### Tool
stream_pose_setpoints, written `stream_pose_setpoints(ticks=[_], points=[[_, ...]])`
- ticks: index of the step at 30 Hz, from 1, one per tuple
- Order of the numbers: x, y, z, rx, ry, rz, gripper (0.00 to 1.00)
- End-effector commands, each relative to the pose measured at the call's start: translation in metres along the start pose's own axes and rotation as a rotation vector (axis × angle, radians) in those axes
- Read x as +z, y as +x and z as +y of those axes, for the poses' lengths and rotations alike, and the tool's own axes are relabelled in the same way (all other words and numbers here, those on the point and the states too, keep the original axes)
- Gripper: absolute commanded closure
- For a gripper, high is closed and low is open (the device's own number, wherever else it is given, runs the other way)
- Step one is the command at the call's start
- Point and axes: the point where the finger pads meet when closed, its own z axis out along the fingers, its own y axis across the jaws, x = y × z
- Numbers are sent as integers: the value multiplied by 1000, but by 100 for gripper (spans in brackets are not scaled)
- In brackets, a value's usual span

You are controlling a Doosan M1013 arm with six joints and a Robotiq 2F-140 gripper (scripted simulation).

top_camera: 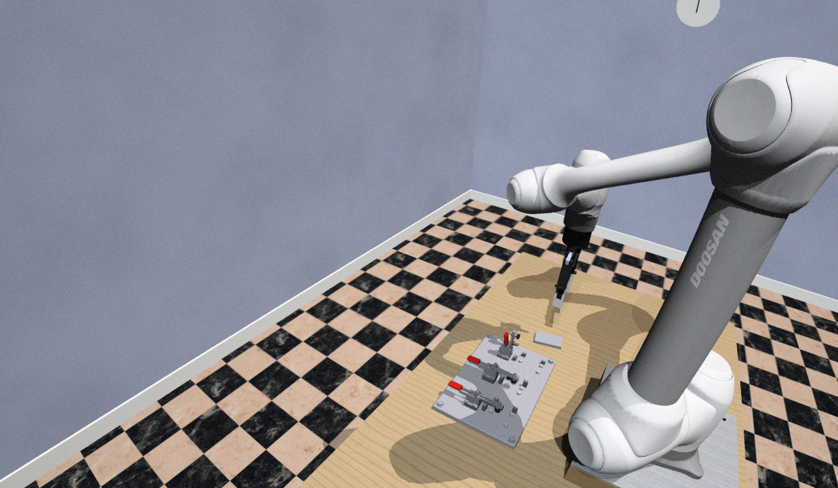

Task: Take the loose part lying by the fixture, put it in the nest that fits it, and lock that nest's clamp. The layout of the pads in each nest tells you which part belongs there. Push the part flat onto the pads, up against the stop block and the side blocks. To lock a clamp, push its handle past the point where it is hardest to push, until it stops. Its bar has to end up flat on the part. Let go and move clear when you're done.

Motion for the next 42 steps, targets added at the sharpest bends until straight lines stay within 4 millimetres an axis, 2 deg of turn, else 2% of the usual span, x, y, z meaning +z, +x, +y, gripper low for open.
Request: stream_pose_setpoints(ticks=[1,8,42], points=[[-1,4,11,1,-2,10,38],[-1,3,16,1,-2,10,38],[-1,3,16,-22,-2,9,38]])
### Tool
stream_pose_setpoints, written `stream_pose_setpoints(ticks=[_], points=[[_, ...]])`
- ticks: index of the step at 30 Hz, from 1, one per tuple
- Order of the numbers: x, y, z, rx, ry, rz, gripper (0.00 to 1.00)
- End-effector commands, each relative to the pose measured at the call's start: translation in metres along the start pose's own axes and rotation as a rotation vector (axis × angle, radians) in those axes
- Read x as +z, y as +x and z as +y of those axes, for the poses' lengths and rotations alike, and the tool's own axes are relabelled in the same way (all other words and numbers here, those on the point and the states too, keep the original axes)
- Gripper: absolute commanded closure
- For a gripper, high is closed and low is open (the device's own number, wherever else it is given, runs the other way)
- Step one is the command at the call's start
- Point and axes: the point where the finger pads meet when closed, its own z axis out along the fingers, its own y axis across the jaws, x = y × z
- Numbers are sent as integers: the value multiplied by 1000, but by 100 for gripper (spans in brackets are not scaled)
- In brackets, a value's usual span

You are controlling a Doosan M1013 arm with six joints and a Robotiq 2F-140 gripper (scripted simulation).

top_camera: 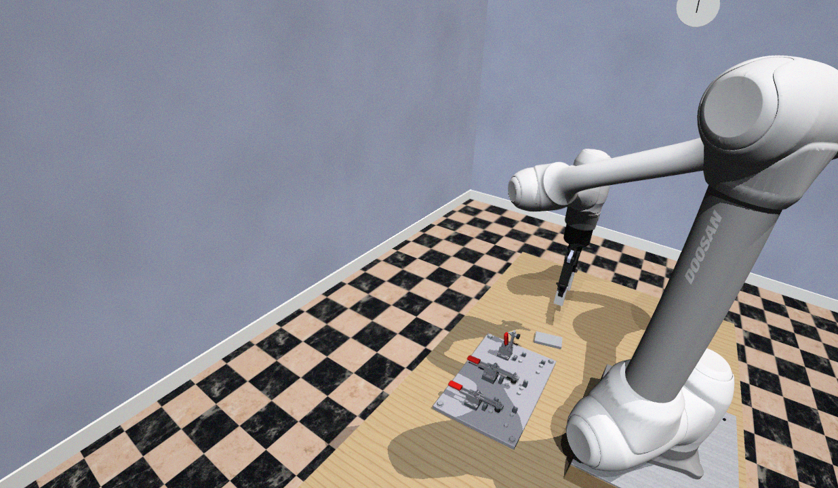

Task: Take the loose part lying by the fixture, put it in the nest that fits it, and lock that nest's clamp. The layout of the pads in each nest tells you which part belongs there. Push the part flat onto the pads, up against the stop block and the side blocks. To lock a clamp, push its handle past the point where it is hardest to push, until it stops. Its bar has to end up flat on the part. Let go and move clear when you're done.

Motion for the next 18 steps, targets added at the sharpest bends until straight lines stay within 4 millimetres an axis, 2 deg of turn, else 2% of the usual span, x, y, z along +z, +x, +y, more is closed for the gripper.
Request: stream_pose_setpoints(ticks=[1,6,18], points=[[-1,4,3,-32,-2,9,38],[-1,4,3,-149,-3,9,38],[-1,4,3,-208,-3,9,38]])
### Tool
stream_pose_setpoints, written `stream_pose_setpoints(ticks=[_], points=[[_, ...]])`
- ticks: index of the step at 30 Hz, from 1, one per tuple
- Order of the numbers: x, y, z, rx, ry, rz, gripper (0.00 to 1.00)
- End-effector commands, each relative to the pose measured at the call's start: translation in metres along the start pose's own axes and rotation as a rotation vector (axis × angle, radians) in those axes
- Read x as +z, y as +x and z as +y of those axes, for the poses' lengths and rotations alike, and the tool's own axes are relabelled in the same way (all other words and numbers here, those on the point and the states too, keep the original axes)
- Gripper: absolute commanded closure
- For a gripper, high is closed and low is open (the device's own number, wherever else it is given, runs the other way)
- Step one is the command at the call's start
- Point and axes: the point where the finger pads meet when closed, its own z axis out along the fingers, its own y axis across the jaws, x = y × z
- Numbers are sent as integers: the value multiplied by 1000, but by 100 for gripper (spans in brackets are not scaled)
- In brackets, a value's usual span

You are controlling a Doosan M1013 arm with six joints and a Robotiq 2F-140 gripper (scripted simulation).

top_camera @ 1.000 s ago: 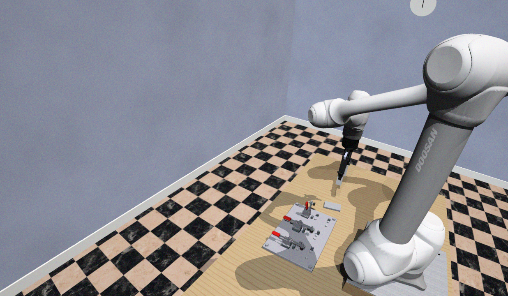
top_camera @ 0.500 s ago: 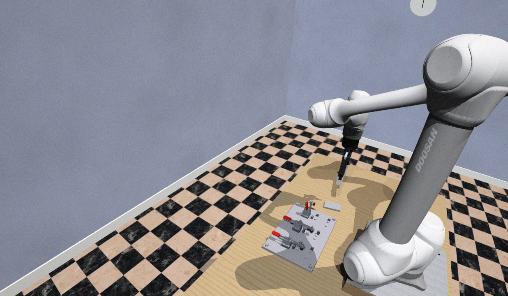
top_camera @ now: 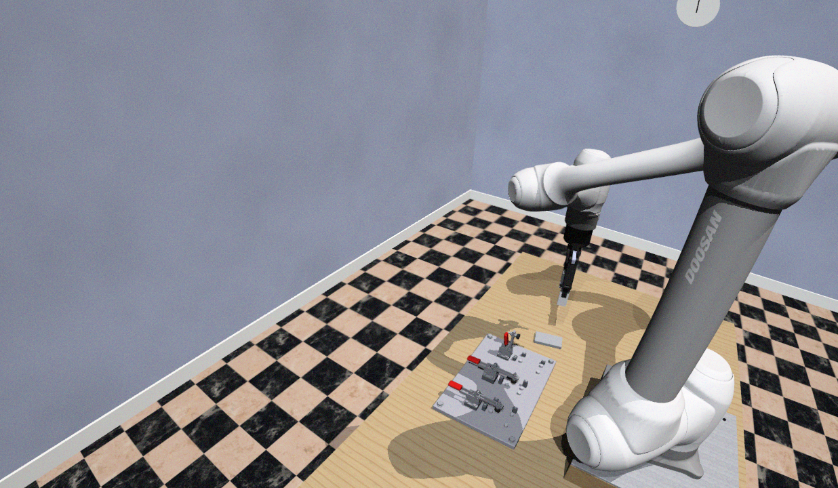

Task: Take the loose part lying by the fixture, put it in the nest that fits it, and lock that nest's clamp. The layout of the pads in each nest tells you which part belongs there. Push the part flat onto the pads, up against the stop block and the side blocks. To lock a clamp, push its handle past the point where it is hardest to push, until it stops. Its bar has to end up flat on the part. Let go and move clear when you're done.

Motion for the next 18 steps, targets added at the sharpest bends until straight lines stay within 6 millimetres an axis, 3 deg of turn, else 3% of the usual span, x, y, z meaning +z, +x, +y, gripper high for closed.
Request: stream_pose_setpoints(ticks=[1,18], points=[[-1,3,4,-10,-4,8,38],[-1,6,7,-10,-4,8,38]])
